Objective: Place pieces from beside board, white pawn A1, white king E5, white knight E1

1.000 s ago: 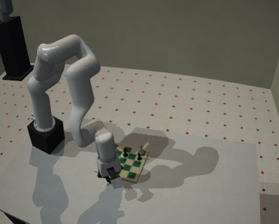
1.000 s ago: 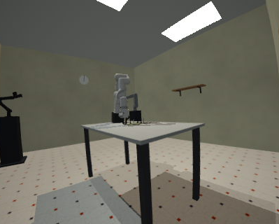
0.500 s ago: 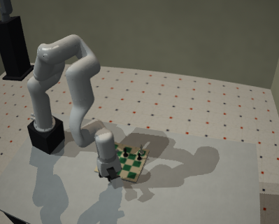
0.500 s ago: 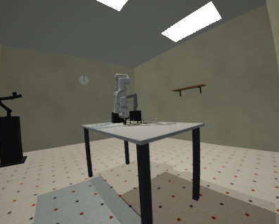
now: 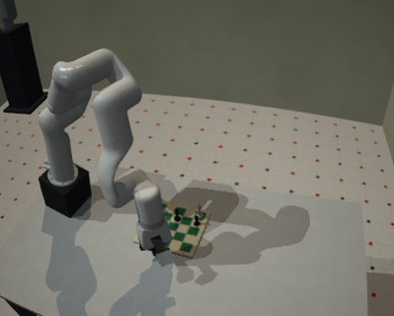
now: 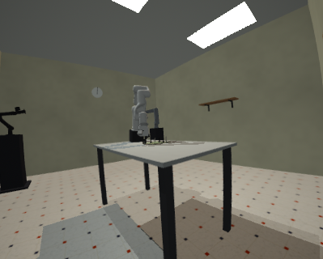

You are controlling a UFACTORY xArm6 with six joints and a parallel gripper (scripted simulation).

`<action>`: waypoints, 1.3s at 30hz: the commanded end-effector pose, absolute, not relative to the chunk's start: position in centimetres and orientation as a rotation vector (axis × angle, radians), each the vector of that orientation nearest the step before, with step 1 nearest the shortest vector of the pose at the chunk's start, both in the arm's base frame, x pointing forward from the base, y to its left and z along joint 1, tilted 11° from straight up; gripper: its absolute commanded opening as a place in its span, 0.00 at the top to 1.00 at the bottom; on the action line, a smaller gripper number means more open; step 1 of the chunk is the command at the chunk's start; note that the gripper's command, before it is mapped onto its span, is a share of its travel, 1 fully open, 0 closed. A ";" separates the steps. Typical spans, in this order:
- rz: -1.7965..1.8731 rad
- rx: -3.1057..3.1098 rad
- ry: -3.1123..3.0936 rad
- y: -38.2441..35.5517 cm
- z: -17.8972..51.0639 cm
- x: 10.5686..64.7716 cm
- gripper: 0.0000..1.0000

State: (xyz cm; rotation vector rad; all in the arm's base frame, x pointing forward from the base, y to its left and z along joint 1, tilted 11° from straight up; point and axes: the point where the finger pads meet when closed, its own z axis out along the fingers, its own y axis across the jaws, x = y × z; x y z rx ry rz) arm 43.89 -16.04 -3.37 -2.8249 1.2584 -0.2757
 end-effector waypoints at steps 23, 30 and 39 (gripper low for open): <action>-0.280 -2.824 1.258 -15.7 5.9 42.3 1.00; -0.280 -2.824 1.258 -15.7 6.6 42.2 1.00; -0.279 -2.820 1.264 -14.6 7.0 43.9 1.00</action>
